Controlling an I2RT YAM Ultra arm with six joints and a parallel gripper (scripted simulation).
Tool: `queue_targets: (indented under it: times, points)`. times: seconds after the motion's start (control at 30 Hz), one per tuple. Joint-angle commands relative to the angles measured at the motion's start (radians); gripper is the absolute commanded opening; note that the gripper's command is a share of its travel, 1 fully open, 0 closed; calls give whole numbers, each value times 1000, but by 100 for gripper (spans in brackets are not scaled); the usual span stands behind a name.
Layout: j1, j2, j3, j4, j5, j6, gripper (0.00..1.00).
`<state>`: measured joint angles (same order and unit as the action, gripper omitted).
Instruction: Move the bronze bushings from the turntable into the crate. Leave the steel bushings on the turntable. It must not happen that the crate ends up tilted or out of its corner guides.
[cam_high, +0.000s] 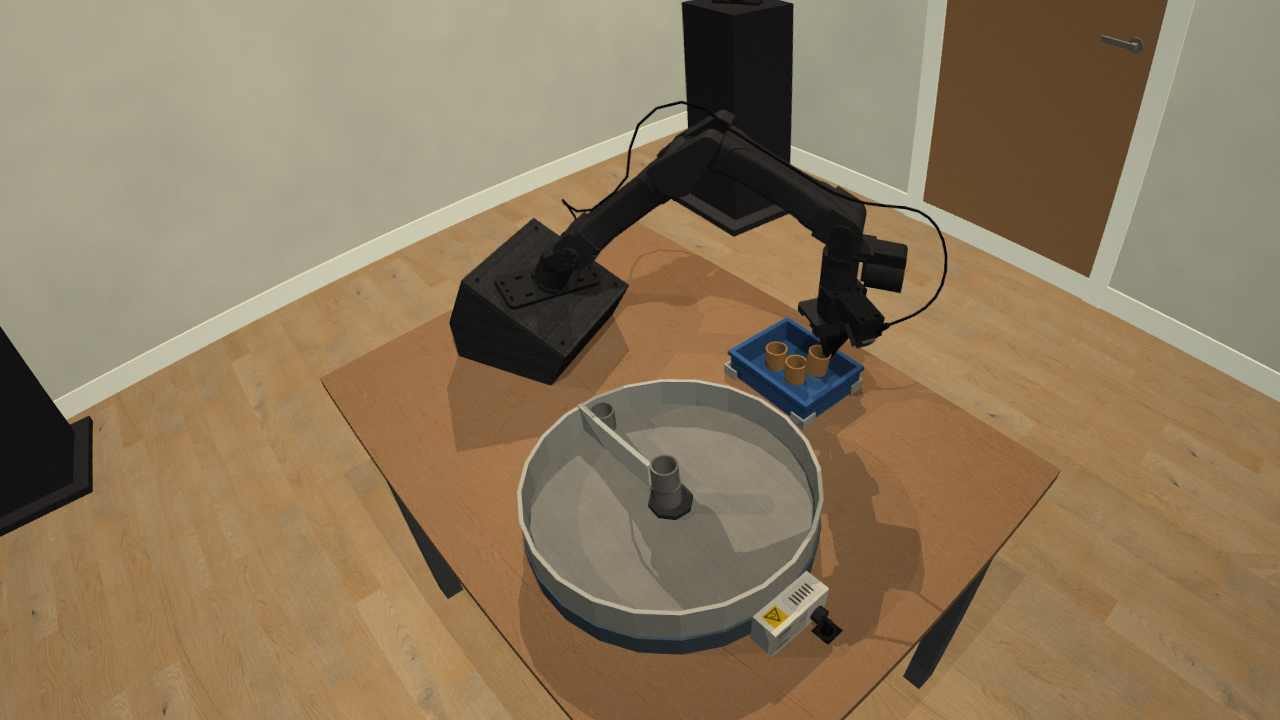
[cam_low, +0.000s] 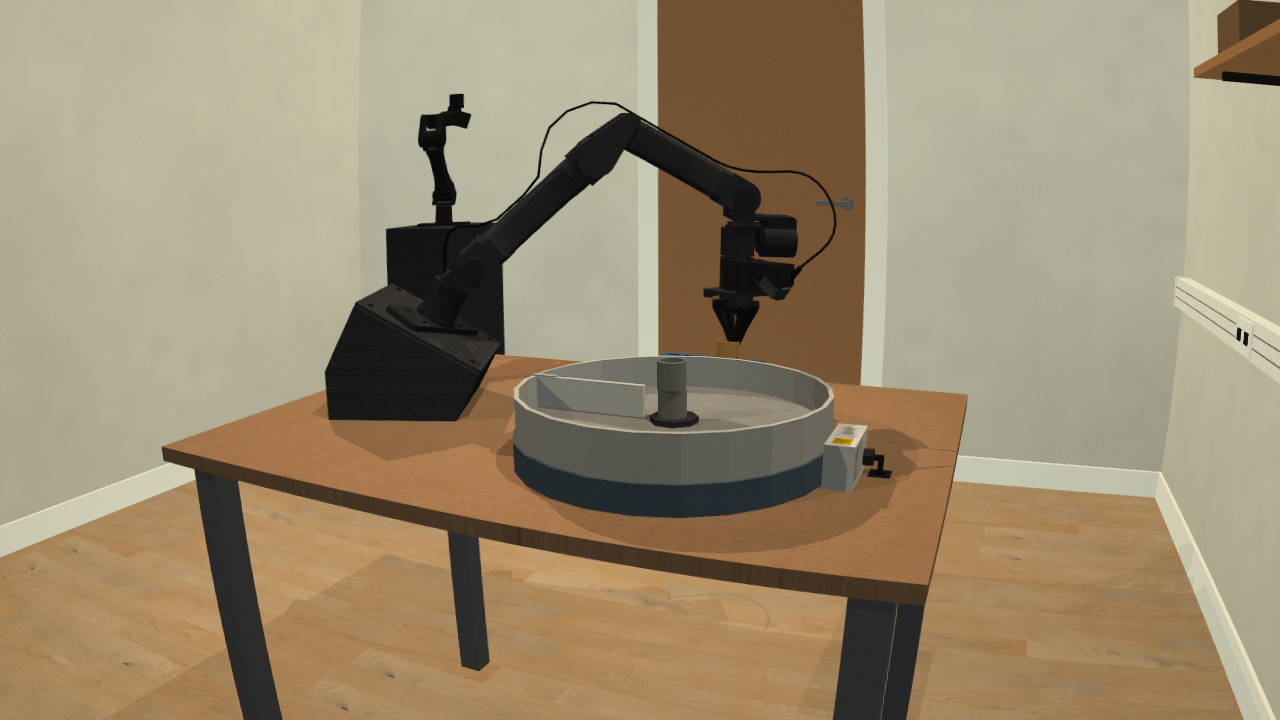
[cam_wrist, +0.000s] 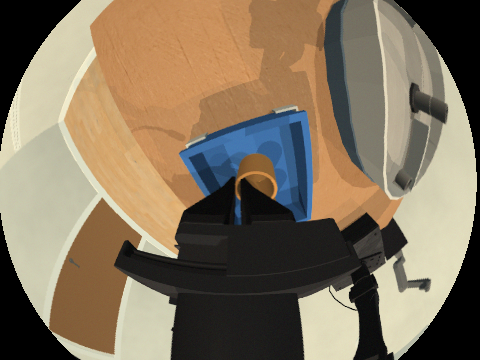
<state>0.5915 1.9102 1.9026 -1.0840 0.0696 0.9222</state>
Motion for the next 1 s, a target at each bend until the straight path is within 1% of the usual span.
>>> queue_targets:
  times: [0.0, 0.47, 0.6, 0.73, 0.97]
  points:
    - [4, -31, 39, 11, 3, 6, 0]
    - [5, -29, 39, 11, 3, 6, 0]
    - [6, -10, 42, 16, 3, 7, 0]
    - [6, -27, 41, 11, 3, 7, 0]
    - [6, -27, 41, 10, 3, 7, 0]
